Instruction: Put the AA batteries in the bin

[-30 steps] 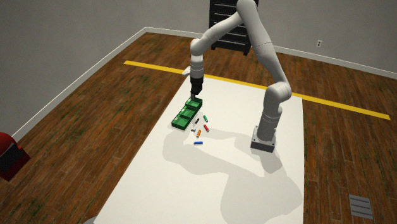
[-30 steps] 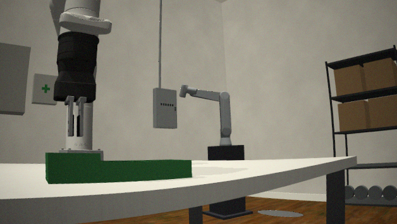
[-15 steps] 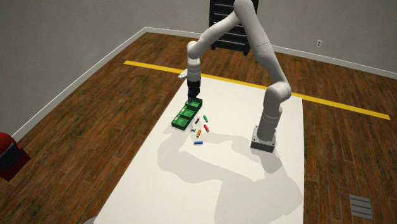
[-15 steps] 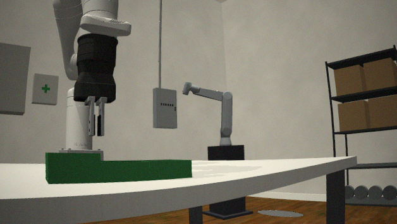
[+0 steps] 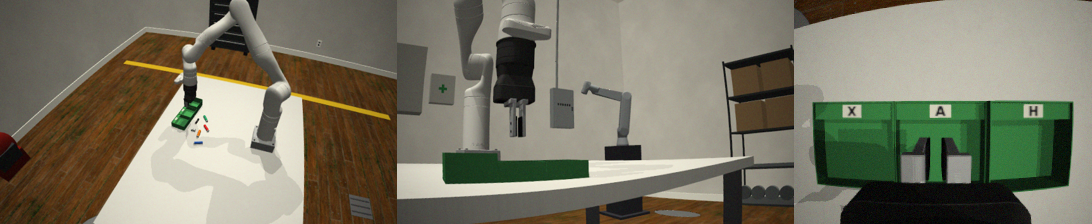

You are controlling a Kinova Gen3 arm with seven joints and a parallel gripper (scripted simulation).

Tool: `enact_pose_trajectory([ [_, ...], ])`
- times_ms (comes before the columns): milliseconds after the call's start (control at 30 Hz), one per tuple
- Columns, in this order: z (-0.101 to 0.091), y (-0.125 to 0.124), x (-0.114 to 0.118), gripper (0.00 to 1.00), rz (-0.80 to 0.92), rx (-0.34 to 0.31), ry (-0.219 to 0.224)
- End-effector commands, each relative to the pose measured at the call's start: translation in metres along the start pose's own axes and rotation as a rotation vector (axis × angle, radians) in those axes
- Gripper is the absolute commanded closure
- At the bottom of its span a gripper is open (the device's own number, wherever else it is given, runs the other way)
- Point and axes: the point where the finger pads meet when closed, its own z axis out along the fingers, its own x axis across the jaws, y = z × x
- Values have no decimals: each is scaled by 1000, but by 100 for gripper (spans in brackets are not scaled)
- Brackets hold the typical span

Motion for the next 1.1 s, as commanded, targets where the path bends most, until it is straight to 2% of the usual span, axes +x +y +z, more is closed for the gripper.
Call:
enact_pose_trajectory([
  [0, 6, 1, -1, 69, -2, -2, 0],
  [700, 57, 1, -1, 69, -2, -2, 0],
  [1067, 58, 1, -1, 69, -2, -2, 0],
])
